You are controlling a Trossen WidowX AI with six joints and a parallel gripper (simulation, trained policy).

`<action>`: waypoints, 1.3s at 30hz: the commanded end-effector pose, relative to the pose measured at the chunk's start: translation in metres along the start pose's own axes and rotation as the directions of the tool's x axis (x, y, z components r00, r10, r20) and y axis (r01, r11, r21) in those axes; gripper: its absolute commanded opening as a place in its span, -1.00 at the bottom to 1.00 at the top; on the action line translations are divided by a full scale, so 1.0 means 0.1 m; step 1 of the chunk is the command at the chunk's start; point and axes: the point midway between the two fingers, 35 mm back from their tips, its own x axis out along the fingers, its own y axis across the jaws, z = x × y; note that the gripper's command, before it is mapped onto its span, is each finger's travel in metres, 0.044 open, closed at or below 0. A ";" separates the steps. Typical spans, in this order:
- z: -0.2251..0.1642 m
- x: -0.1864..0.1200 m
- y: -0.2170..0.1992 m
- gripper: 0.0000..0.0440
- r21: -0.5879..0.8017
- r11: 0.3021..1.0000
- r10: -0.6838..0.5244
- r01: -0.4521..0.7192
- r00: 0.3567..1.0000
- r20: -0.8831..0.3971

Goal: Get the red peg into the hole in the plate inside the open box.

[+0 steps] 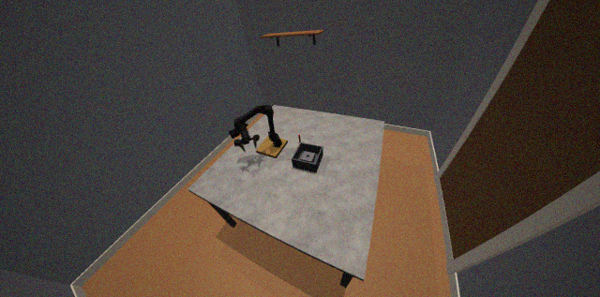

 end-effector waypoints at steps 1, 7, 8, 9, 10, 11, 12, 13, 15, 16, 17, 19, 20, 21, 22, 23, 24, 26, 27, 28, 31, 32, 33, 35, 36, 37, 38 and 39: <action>-0.01 0.01 0.01 0.91 -0.033 0.999 -0.003 0.003 1.000 0.004; -0.14 0.23 -0.04 1.00 -0.204 0.973 -0.100 0.107 0.994 0.043; -0.16 0.27 -0.05 1.00 -0.230 0.965 -0.119 0.128 0.992 0.053; -0.19 0.30 -0.07 1.00 -0.256 0.955 -0.136 0.148 0.989 0.062; -0.21 0.34 -0.08 1.00 -0.281 0.945 -0.154 0.168 0.985 0.072; -0.23 0.38 -0.10 1.00 -0.307 0.933 -0.171 0.188 0.982 0.082; -0.25 0.42 -0.12 1.00 -0.332 0.920 -0.187 0.207 0.978 0.093; -0.28 0.45 -0.14 1.00 -0.357 0.906 -0.202 0.226 0.974 0.103; -0.33 0.52 -0.17 1.00 -0.406 0.875 -0.232 0.263 0.965 0.125; -0.35 0.56 -0.19 1.00 -0.430 0.858 -0.246 0.280 0.960 0.136; -0.38 0.59 -0.21 1.00 -0.453 0.840 -0.259 0.298 0.955 0.147; -0.43 0.66 -0.26 1.00 -0.499 0.801 -0.284 0.330 0.944 0.169; -0.46 0.69 -0.28 1.00 -0.522 0.780 -0.295 0.346 0.938 0.181; -0.48 0.73 -0.31 1.00 -0.543 0.758 -0.306 0.361 0.932 0.192; -0.51 0.76 -0.33 1.00 -0.565 0.735 -0.317 0.375 0.926 0.203; -0.54 0.79 -0.36 1.00 -0.585 0.711 -0.327 0.389 0.920 0.215; -0.57 0.82 -0.38 1.00 -0.606 0.687 -0.336 0.402 0.914 0.226; -0.63 0.88 -0.44 1.00 -0.644 0.635 -0.353 0.426 0.902 0.248; -0.66 0.91 -0.47 1.00 -0.663 0.608 -0.361 0.437 0.896 0.259; -0.69 0.94 -0.50 1.00 -0.680 0.580 -0.368 0.447 0.889 0.271; -0.78 1.02 -0.60 1.00 -0.729 0.493 -0.388 0.474 0.871 0.303; -0.81 1.05 -0.63 1.00 -0.744 0.463 -0.393 0.481 0.864 0.314; -0.84 1.07 -0.67 1.00 -0.759 0.432 -0.398 0.487 0.858 0.324; -0.91 1.12 -0.74 1.00 -0.785 0.369 -0.407 0.498 0.846 0.345; -0.94 1.14 -0.78 1.00 -0.797 0.337 -0.411 0.502 0.840 0.354; -0.97 1.16 -0.83 1.00 -0.808 0.305 -0.415 0.505 0.834 0.364; -1.01 1.18 -0.87 1.00 -0.818 0.272 -0.419 0.507 0.828 0.374; -1.04 1.20 -0.91 1.00 -0.827 0.239 -0.422 0.509 0.822 0.383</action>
